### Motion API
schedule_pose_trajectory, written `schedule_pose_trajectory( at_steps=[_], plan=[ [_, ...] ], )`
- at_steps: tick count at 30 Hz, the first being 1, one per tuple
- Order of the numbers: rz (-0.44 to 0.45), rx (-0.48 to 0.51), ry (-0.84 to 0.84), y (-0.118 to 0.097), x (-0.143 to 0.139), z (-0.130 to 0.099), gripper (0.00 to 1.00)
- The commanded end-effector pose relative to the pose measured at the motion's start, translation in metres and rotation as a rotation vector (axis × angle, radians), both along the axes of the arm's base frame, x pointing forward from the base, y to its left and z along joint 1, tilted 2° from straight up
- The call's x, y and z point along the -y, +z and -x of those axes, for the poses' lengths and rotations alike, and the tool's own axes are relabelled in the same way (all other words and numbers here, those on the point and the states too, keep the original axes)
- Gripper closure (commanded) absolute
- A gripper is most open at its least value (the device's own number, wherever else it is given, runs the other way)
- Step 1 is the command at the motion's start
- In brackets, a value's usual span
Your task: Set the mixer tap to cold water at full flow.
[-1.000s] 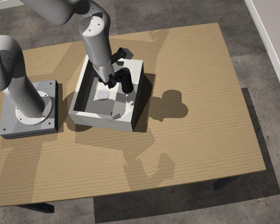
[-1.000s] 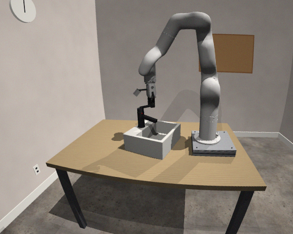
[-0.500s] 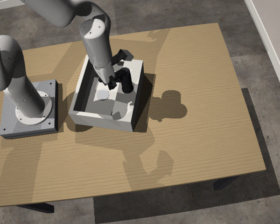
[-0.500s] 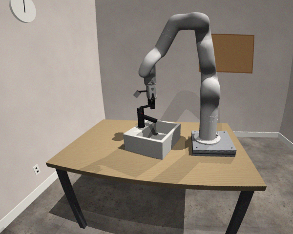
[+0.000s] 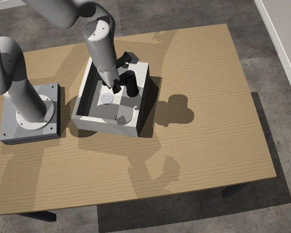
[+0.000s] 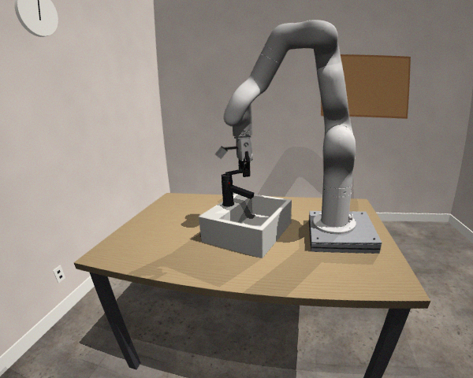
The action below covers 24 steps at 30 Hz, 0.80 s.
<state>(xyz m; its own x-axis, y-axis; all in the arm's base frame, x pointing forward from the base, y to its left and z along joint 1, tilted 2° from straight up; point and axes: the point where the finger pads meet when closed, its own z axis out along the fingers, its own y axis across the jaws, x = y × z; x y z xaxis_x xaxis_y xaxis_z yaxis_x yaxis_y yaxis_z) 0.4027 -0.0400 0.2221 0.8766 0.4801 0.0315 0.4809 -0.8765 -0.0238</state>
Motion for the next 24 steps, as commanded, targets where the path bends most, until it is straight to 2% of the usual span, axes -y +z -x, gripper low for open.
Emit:
schedule_pose_trajectory(
  at_steps=[1,5,6,24],
  plan=[
    [0.000,0.002,0.000,0.0006,0.0001,-0.0007,0.32],
    [0.000,0.002,0.000,0.0006,0.0001,-0.0007,0.32],
    [0.000,0.002,0.000,0.0006,0.0001,-0.0007,1.00],
    [0.000,0.002,0.000,0.0006,0.0001,-0.0007,1.00]
  ],
)
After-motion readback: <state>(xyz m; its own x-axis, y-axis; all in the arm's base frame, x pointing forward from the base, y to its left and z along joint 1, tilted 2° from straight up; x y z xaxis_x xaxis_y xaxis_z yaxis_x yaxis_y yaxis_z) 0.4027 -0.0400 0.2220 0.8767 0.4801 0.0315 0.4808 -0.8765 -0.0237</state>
